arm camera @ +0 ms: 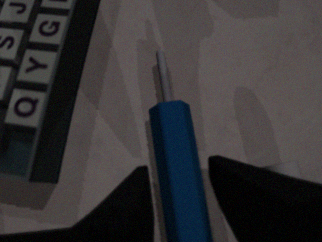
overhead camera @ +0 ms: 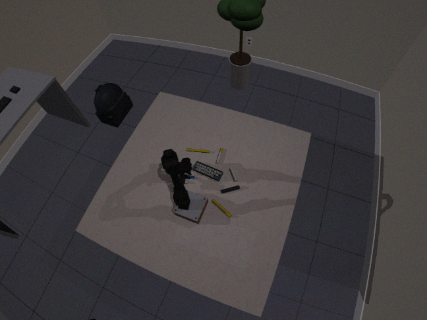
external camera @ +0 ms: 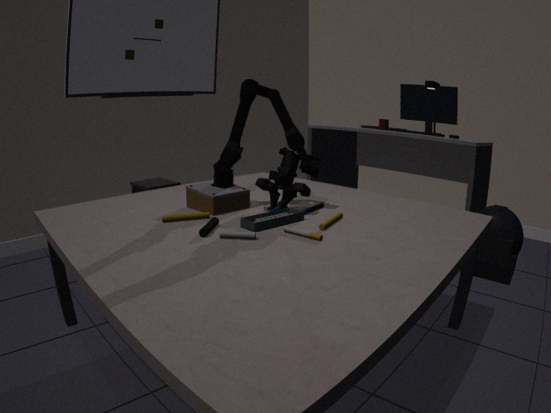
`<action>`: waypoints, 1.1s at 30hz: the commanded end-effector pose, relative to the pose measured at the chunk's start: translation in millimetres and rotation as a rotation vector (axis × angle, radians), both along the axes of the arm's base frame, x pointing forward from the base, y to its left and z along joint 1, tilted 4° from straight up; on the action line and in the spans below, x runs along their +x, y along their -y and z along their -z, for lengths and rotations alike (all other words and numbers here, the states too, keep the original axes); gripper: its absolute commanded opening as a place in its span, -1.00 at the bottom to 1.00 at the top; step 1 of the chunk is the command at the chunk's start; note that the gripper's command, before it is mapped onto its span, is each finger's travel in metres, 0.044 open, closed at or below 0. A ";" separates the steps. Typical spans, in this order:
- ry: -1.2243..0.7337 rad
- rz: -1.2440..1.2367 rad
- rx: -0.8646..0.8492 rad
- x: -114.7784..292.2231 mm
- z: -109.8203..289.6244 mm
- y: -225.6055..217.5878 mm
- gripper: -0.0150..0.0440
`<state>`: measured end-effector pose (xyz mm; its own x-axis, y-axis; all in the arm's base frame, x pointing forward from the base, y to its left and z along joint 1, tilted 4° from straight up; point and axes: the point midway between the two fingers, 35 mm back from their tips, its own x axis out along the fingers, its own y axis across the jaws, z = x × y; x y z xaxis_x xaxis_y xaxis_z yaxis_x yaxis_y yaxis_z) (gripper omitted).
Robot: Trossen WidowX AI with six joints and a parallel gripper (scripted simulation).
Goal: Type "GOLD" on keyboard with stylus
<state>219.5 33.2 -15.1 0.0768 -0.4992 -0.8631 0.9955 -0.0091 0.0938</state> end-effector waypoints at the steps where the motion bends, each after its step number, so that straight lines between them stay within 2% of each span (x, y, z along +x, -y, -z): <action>1: 0.001 0.000 0.001 0.2 -0.4 -0.1 -0.34; 2: 0.001 0.000 0.001 0.2 -0.4 -0.1 -0.43; 5: 0.001 0.000 0.001 0.2 -0.4 -0.1 -0.49; 14: 0.001 0.000 0.000 0.2 -5.3 -0.4 -0.49; 24: 0.000 0.000 0.000 -4.3 -49.5 -0.4 -0.49; 29: 0.000 -0.008 -0.001 -2.9 -47.0 -0.4 -0.49; 33: -0.073 -0.104 -0.032 -1.2 -49.5 2.3 -0.49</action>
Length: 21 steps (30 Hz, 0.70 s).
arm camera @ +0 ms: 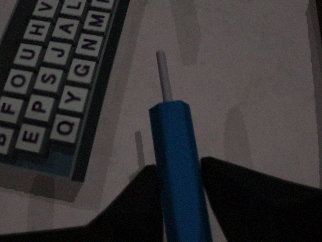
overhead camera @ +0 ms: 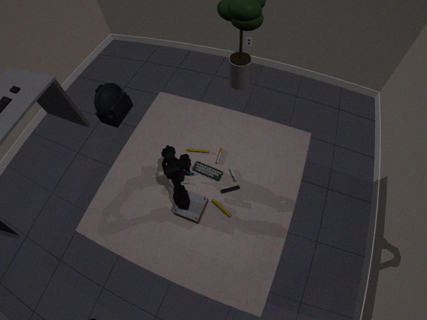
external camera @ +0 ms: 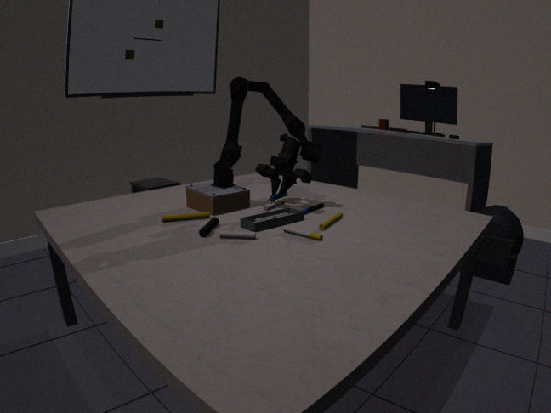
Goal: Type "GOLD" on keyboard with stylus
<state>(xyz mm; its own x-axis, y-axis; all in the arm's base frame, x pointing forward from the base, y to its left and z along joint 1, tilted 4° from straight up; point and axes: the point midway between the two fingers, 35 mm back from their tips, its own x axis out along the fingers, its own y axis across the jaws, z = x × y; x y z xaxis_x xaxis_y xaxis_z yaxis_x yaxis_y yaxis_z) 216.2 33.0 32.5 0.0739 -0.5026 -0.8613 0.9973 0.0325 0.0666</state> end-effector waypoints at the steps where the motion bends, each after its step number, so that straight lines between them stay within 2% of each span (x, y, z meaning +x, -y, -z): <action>1: -0.068 -0.091 -0.033 2.6 -2.5 3.0 -0.49; 21: -0.555 -0.645 -0.168 13.3 -17.8 19.5 -0.49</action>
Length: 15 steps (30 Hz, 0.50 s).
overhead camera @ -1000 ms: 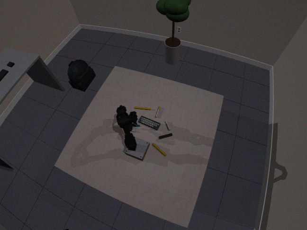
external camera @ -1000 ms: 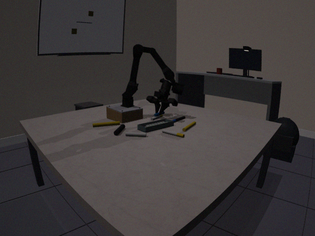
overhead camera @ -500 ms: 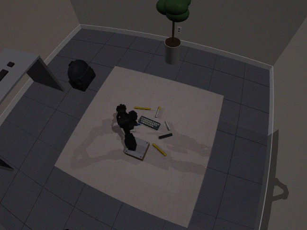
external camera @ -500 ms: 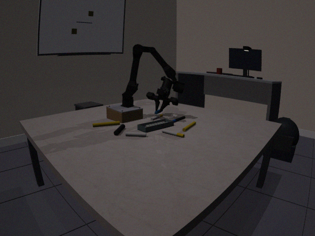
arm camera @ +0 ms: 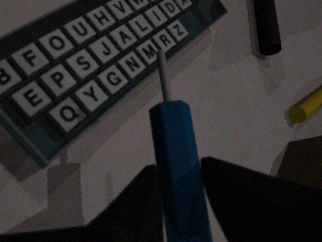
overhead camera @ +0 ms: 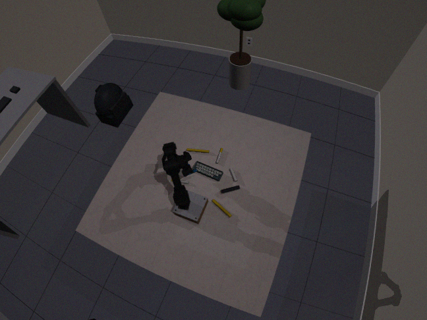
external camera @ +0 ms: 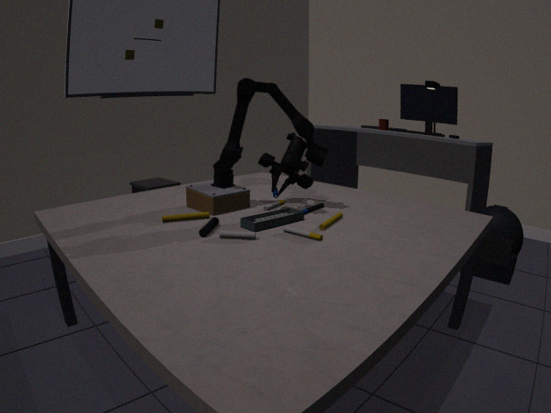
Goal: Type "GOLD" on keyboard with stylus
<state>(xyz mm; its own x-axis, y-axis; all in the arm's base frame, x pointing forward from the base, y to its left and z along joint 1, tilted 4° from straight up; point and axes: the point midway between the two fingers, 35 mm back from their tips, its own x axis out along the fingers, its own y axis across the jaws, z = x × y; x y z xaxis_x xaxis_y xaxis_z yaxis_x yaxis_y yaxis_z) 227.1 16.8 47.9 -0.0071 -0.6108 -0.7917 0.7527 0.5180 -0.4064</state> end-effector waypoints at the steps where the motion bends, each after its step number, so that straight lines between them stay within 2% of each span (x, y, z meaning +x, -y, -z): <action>1: -0.113 -0.113 -0.030 3.0 -3.3 4.1 -0.49; 15: -0.503 -0.472 -0.087 11.3 -14.4 14.9 -0.49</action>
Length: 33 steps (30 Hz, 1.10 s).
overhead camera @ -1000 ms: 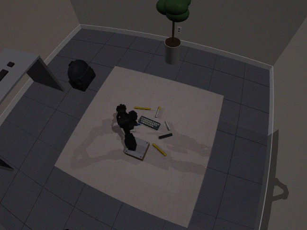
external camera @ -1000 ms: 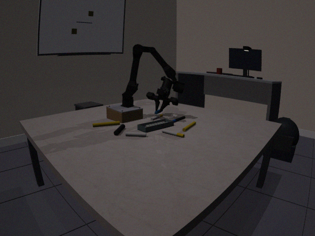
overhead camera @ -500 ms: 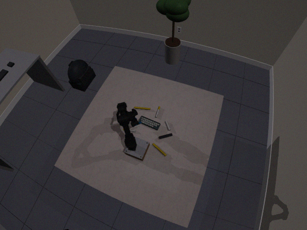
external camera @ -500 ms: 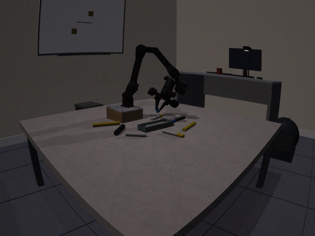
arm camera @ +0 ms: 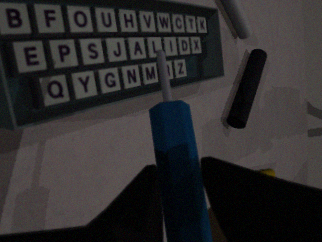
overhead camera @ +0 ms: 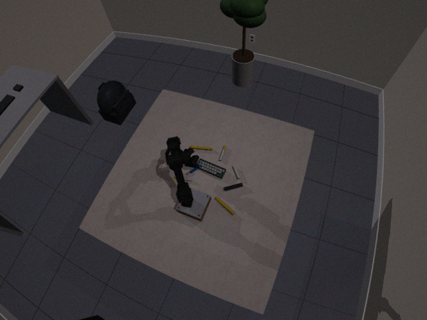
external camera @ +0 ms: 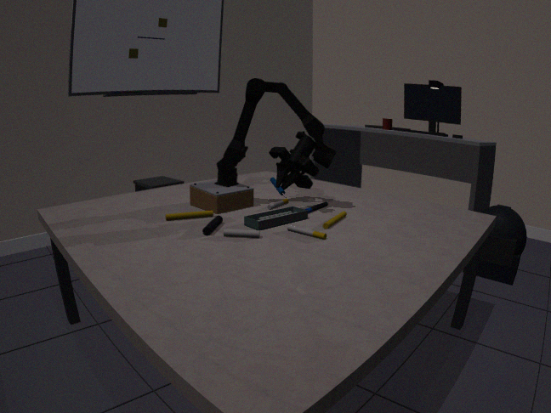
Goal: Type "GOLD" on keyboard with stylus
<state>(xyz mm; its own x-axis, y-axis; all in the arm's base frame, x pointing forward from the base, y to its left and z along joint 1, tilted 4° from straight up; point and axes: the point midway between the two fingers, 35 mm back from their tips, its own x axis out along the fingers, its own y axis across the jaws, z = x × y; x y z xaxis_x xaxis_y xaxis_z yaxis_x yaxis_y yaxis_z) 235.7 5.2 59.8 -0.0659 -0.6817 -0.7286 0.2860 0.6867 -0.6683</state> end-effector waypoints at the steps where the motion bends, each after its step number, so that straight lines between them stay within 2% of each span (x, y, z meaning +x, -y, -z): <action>1: -0.125 -0.106 -0.020 3.3 -3.3 3.9 -0.49; 33: -1.129 -0.833 -0.024 26.0 -30.1 27.0 -0.49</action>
<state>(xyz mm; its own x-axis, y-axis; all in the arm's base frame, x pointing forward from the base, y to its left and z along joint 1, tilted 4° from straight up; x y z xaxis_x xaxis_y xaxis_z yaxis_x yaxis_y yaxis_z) 258.4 -18.9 87.5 -0.1684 -0.8085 -0.5639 -0.8245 0.4291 -0.3690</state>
